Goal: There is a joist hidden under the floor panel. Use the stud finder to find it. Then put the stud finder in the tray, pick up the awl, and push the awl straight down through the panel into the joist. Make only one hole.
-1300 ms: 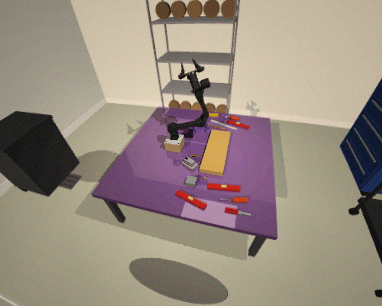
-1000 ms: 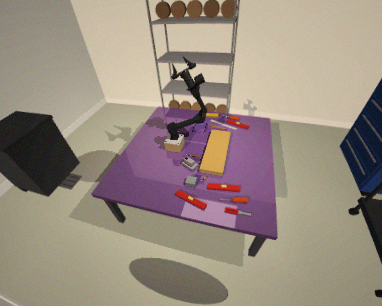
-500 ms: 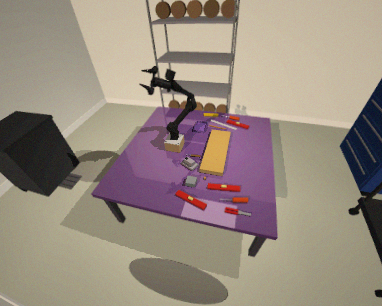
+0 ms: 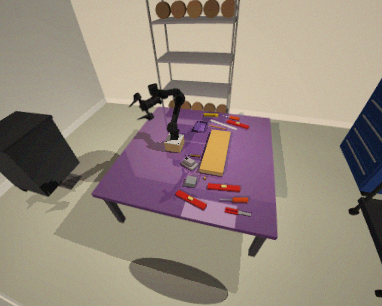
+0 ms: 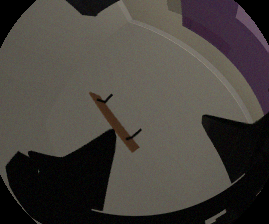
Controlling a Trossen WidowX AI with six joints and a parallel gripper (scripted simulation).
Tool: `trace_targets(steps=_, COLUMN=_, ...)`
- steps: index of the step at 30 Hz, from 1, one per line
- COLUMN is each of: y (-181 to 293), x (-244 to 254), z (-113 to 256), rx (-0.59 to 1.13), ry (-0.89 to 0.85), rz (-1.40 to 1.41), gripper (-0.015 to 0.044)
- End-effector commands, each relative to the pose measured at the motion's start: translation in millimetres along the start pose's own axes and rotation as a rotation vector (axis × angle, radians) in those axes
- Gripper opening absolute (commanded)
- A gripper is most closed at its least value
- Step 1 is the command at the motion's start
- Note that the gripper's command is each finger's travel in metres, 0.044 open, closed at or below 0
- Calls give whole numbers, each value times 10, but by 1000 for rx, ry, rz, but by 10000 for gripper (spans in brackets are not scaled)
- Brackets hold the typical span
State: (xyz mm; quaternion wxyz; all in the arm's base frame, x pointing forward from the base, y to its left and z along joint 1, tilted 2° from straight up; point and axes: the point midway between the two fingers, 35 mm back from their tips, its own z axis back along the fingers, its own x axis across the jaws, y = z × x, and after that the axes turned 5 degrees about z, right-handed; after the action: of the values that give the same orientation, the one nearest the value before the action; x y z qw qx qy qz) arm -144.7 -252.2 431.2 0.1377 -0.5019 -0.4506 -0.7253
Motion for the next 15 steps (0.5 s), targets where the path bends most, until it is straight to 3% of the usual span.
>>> trace_targets(steps=1, y=170, x=-494, z=-195, rx=37, ry=168, rz=4, gripper=440)
trace_targets(steps=8, y=407, x=-1632, z=-355, rx=20, ry=523, rz=38, gripper=440)
trace_targets(steps=15, y=526, x=-2810, z=-116, rx=-50, ry=865, rz=137, gripper=440)
